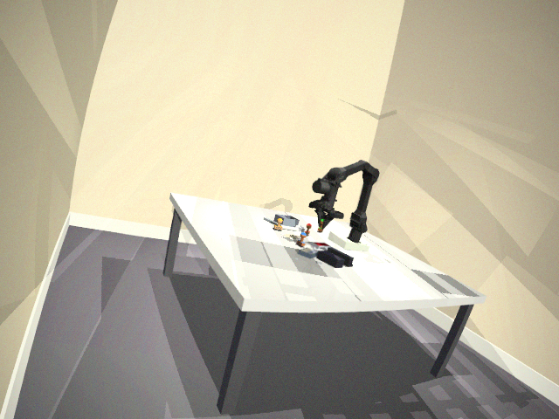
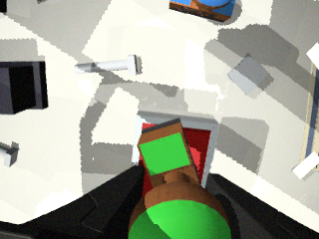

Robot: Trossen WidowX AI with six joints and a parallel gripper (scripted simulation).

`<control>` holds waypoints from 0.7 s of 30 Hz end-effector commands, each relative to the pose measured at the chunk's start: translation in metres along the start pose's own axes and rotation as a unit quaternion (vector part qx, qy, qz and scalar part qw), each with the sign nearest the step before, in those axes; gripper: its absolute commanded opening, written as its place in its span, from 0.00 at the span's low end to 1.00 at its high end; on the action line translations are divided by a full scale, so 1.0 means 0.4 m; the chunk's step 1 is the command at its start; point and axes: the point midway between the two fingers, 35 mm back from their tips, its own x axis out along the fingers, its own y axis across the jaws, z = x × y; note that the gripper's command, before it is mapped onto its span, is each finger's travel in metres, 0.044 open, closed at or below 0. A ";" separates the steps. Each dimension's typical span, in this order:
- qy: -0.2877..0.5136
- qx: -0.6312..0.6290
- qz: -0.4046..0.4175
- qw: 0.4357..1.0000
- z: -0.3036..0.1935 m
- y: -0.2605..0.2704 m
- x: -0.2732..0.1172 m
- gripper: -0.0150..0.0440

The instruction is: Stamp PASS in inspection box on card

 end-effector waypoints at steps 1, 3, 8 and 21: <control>0.001 0.001 0.004 1.000 -0.023 0.044 0.002 0.25; 0.001 0.001 0.005 1.000 -0.036 0.068 0.003 0.25; 0.002 0.001 0.006 1.000 -0.073 0.124 0.006 0.25; 0.004 0.001 0.009 1.000 -0.127 0.189 0.021 0.25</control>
